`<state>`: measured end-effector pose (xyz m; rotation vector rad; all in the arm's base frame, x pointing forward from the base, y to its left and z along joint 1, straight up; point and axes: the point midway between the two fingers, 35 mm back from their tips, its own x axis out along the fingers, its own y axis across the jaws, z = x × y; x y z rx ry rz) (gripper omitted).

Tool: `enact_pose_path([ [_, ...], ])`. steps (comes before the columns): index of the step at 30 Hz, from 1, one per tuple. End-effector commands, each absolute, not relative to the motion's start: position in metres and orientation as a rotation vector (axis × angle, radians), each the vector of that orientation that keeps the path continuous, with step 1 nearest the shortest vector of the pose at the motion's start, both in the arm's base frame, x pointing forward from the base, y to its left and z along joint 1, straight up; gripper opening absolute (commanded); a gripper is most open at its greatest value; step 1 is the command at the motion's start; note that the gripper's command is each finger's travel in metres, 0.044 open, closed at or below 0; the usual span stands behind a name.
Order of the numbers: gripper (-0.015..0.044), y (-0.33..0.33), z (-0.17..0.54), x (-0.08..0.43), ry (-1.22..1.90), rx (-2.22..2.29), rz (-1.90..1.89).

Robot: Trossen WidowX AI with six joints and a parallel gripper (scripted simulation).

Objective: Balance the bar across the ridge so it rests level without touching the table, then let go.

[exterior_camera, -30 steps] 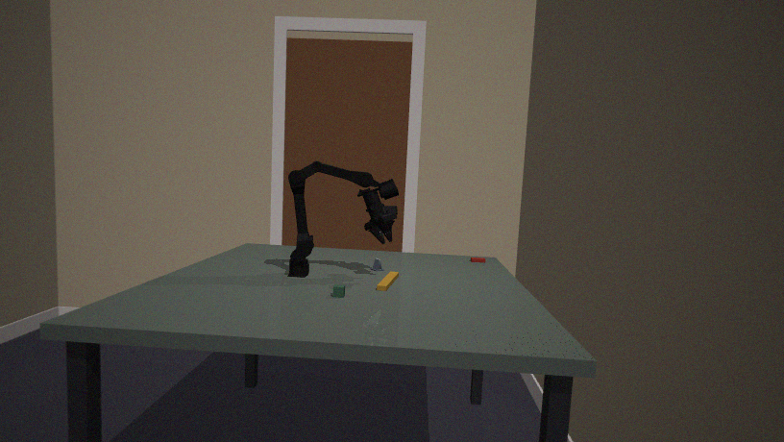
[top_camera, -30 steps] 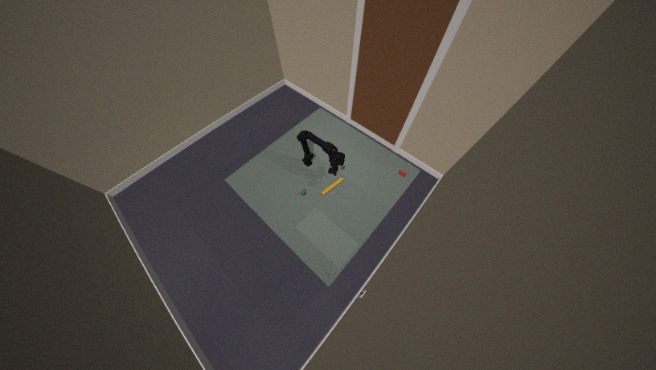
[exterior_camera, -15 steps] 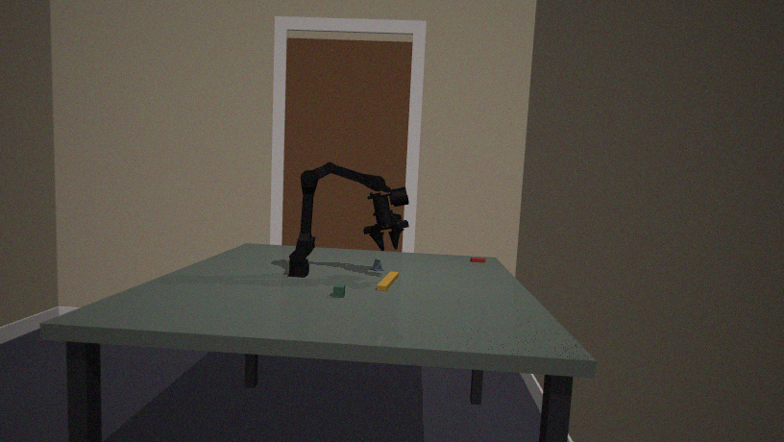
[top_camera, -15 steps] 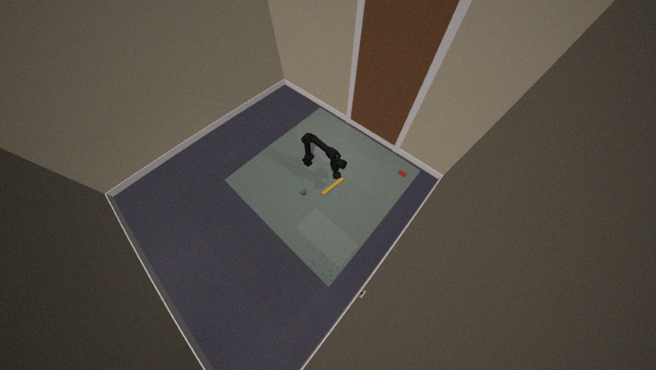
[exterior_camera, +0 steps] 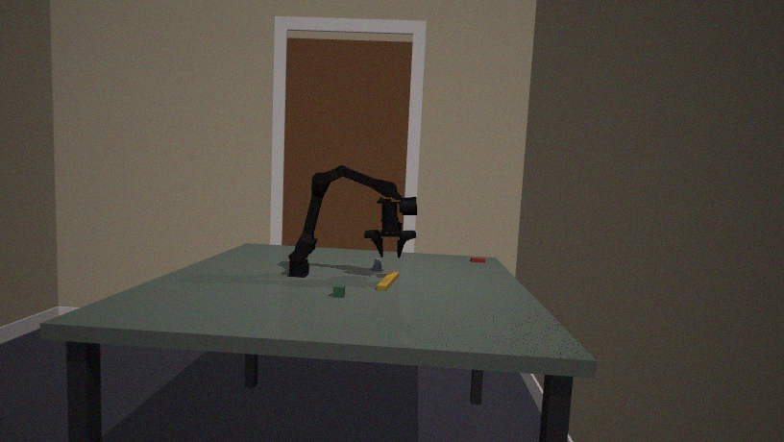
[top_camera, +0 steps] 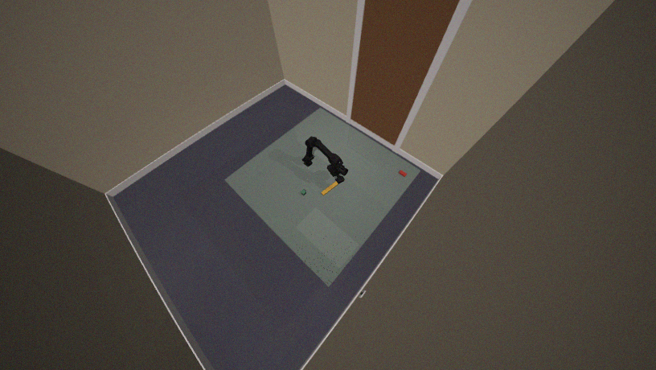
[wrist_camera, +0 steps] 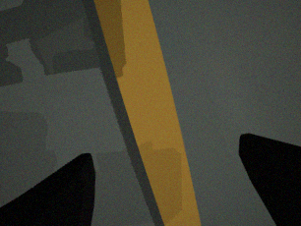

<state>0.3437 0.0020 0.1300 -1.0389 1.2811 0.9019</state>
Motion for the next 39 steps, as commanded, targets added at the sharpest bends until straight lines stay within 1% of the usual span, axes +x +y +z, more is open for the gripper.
enact_pose_path([
  [1, 0.0315, -0.002, 0.124, 0.348, 1.262, -1.093, 1.021],
  [4, 0.0315, -0.005, 0.120, 0.349, 1.250, -1.118, 1.084],
  [11, 0.0315, -0.005, 0.118, 0.349, 1.249, -1.120, 1.088],
  [20, 0.0315, -0.005, 0.076, 0.350, 1.249, -1.120, 1.088],
  [39, 0.0315, -0.005, 0.055, 0.351, 1.250, -1.120, 1.088],
])
